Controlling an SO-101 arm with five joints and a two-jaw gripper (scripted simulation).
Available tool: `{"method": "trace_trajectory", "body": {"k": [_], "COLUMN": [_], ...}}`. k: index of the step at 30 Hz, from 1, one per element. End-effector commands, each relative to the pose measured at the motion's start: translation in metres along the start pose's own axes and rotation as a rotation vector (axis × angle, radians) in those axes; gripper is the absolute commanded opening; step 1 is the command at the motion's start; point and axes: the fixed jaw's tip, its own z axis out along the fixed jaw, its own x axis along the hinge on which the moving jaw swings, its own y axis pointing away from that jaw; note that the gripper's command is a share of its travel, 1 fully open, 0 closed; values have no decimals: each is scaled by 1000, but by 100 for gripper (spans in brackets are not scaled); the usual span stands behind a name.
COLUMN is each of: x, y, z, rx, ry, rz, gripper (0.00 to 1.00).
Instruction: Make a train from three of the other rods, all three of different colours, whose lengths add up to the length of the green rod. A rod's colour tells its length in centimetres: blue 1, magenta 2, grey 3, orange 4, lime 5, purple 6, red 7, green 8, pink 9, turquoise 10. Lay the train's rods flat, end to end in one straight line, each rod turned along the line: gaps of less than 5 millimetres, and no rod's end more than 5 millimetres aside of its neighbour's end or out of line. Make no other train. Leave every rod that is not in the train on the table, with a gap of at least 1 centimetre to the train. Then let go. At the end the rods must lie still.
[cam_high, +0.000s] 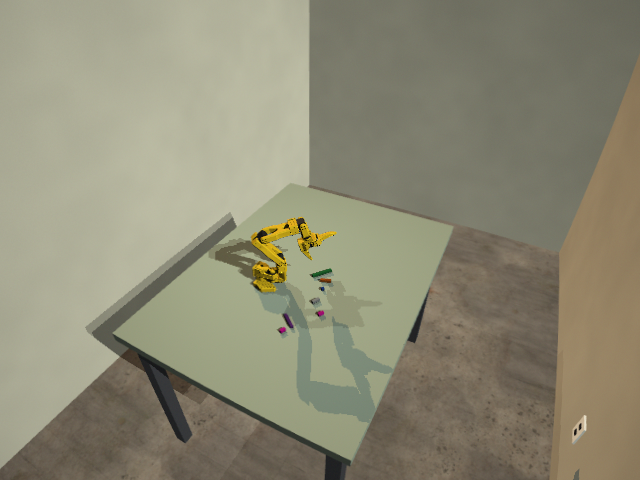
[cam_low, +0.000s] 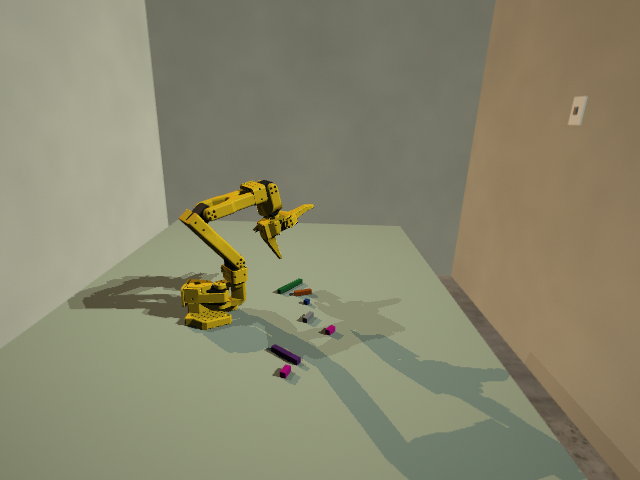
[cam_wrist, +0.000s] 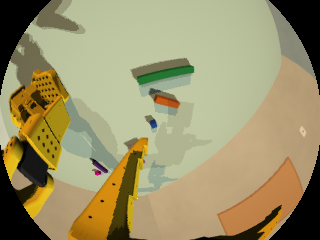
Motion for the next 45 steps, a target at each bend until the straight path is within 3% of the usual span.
{"method": "trace_trajectory", "body": {"k": [1, 21, 45], "x": [3, 42, 44], "y": [-7, -3, -3], "z": [-8, -9, -9], "rx": [59, 62, 62], "ry": [3, 80, 83], "rz": [19, 271, 281], "gripper": [100, 100, 100]}}
